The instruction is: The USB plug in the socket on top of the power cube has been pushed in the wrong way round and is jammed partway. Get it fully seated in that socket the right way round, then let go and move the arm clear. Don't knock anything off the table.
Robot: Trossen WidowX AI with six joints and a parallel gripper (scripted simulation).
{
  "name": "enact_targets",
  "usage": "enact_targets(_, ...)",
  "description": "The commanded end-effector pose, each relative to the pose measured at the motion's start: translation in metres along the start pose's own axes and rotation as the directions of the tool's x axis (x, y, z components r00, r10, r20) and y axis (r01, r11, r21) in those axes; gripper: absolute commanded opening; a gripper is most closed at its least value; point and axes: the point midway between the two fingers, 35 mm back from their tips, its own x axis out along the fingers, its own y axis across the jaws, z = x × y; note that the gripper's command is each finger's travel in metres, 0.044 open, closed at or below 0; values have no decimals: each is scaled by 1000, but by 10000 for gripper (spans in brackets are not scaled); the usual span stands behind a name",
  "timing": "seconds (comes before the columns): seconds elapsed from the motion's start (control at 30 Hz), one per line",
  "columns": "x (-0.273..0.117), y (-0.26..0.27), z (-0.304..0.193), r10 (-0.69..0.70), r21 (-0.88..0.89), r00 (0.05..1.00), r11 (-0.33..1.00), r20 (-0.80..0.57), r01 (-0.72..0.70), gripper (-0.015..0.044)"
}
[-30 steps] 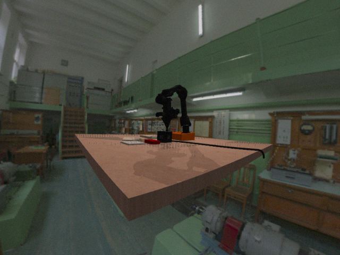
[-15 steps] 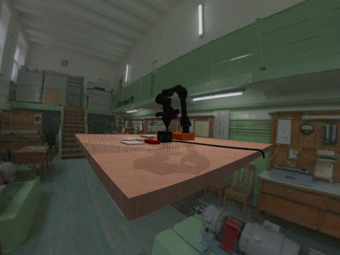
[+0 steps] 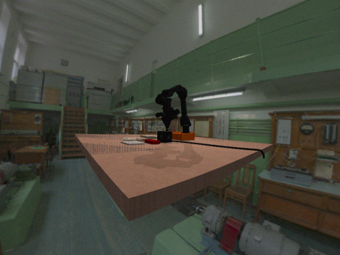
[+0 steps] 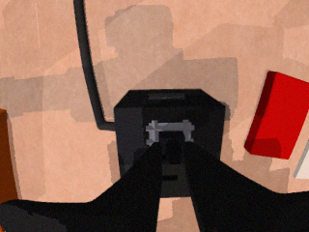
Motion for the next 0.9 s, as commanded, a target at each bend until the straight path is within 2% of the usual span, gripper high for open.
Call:
enact_targets(0.0, -1, 0, 0, -2, 0, 1000, 1000, 0, 2, 95)
enact_targets(0.87, -10, 0, 1, -2, 0, 1000, 1000, 0, 2, 95)
